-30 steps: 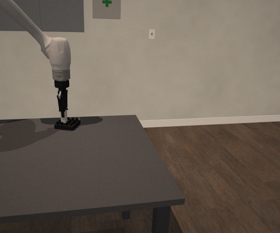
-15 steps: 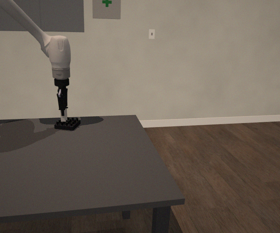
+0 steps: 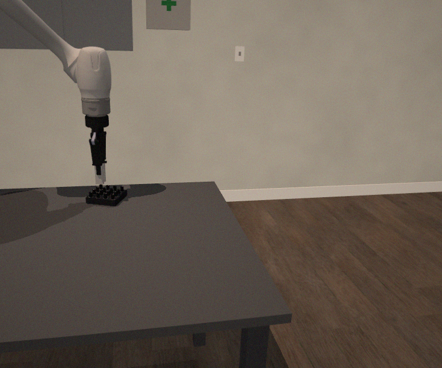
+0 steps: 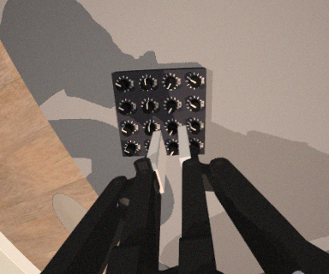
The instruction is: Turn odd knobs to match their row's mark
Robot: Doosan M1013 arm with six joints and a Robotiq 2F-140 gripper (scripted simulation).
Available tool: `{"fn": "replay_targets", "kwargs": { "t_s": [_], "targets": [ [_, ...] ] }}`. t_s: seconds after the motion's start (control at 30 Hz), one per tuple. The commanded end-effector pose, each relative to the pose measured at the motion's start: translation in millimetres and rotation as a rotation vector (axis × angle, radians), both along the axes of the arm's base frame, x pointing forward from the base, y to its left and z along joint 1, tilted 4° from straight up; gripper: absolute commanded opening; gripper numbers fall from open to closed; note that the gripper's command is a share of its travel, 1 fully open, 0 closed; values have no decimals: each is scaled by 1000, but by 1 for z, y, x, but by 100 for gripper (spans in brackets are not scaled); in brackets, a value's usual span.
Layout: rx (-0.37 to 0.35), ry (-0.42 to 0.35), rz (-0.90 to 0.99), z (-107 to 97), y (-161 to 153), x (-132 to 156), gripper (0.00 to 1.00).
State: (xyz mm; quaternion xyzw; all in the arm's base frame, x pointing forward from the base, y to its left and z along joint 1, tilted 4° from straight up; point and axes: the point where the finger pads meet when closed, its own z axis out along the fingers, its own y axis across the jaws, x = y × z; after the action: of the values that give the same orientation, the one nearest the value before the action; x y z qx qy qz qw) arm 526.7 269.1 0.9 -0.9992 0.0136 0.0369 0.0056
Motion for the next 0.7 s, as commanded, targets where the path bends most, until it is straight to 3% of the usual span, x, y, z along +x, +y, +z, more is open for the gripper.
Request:
{"fn": "replay_targets", "kwargs": {
  "t_s": [0.0,0.37,0.4,0.67],
  "targets": [
    [0,0,0,1,0,0,12],
    [0,0,0,1,0,0,12],
    [0,0,0,1,0,0,100],
    [0,0,0,15,0,1,100]
  ]
}}
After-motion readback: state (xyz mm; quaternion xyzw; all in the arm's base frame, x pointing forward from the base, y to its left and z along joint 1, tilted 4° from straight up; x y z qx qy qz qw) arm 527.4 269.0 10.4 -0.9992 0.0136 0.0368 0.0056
